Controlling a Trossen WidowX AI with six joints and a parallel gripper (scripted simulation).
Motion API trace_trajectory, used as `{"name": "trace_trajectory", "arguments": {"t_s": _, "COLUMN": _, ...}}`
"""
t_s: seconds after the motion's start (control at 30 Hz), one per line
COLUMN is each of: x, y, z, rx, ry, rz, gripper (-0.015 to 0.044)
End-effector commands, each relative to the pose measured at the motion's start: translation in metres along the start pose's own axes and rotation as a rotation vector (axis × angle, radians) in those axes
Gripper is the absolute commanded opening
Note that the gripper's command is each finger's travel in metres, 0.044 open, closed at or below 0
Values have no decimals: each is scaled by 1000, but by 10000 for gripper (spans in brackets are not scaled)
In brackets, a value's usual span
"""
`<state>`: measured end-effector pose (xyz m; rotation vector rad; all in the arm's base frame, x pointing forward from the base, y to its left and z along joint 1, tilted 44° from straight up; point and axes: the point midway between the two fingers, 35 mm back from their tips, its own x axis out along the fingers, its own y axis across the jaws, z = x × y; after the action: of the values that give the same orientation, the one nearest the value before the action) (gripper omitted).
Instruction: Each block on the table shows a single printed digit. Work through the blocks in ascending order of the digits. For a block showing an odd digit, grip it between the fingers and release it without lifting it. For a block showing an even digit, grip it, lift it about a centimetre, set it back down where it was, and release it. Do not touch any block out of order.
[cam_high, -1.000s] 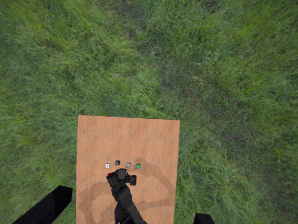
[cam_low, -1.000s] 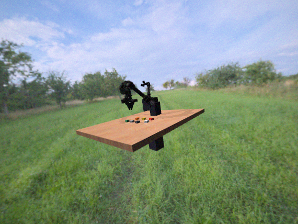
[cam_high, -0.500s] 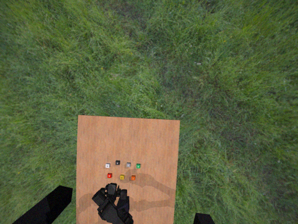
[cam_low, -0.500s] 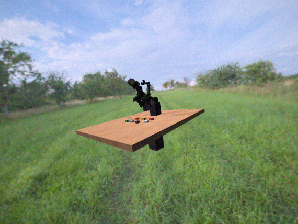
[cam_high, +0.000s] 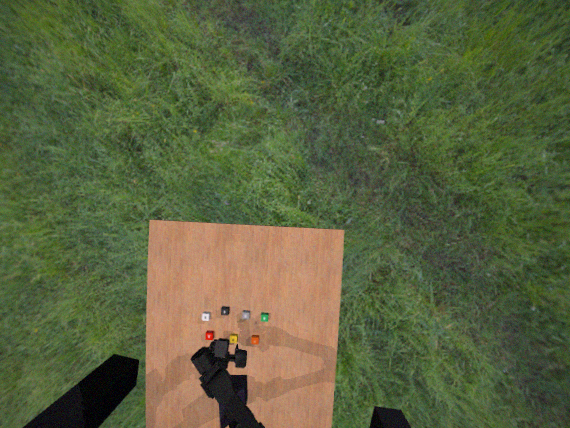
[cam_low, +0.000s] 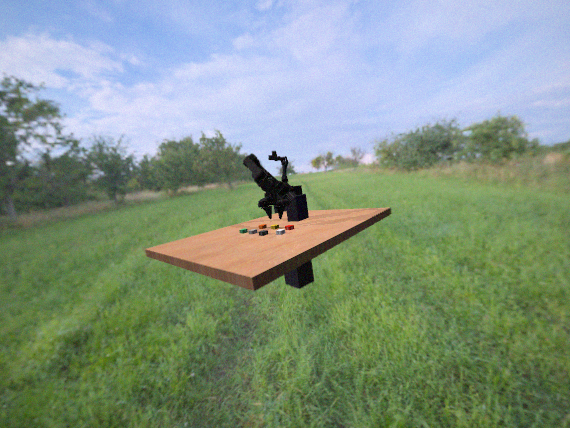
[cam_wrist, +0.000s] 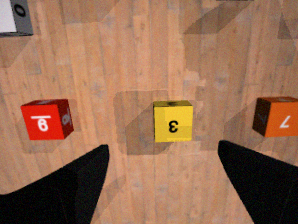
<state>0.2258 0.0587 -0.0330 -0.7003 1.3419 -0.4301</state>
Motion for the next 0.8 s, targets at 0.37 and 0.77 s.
{"name": "trace_trajectory", "arguments": {"t_s": 0.37, "x": 23, "y": -1, "z": -1, "rx": -7, "ry": -6, "rz": -6, "gripper": 400}}
{"name": "trace_trajectory", "arguments": {"t_s": 0.77, "x": 42, "y": -2, "z": -2, "rx": -7, "ry": -6, "rz": -8, "gripper": 400}}
